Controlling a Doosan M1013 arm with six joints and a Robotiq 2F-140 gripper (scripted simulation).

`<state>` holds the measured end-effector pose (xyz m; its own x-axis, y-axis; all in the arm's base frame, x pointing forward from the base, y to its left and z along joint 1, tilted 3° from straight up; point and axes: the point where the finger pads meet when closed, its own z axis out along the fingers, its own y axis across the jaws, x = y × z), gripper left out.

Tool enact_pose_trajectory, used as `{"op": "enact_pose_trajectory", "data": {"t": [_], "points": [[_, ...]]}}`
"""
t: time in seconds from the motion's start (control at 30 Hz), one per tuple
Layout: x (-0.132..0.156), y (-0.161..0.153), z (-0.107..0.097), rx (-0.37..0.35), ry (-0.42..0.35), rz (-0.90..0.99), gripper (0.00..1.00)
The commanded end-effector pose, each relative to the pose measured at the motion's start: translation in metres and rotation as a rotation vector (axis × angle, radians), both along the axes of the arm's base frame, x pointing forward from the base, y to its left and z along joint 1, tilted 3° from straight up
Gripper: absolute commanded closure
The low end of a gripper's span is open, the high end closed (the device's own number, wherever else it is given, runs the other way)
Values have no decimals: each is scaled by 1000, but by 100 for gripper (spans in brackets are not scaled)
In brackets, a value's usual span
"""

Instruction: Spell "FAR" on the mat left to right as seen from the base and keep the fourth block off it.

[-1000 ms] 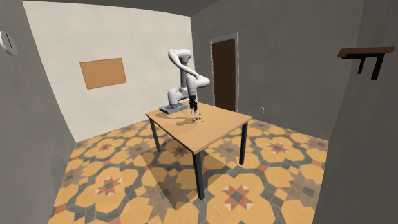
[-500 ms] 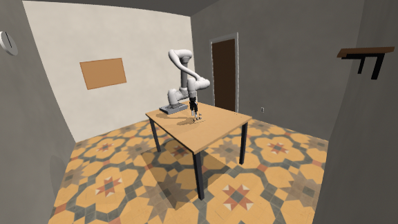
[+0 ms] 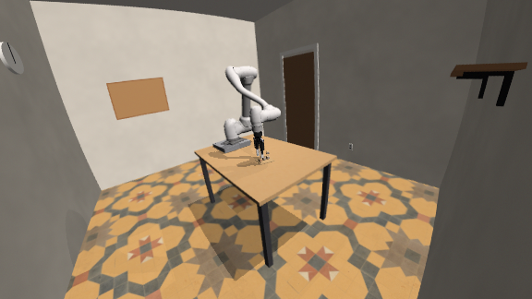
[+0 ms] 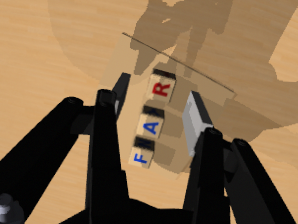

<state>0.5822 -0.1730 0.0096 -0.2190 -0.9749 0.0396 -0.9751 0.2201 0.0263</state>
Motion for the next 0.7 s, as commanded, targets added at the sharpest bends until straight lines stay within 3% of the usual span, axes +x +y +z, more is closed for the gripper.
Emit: {"op": "enact_pose_trajectory", "data": {"t": [0.0,0.67], "points": [[-3,-1,-7,1,6,0,63],[-3,-1,-9,1,6,0,63]]}}
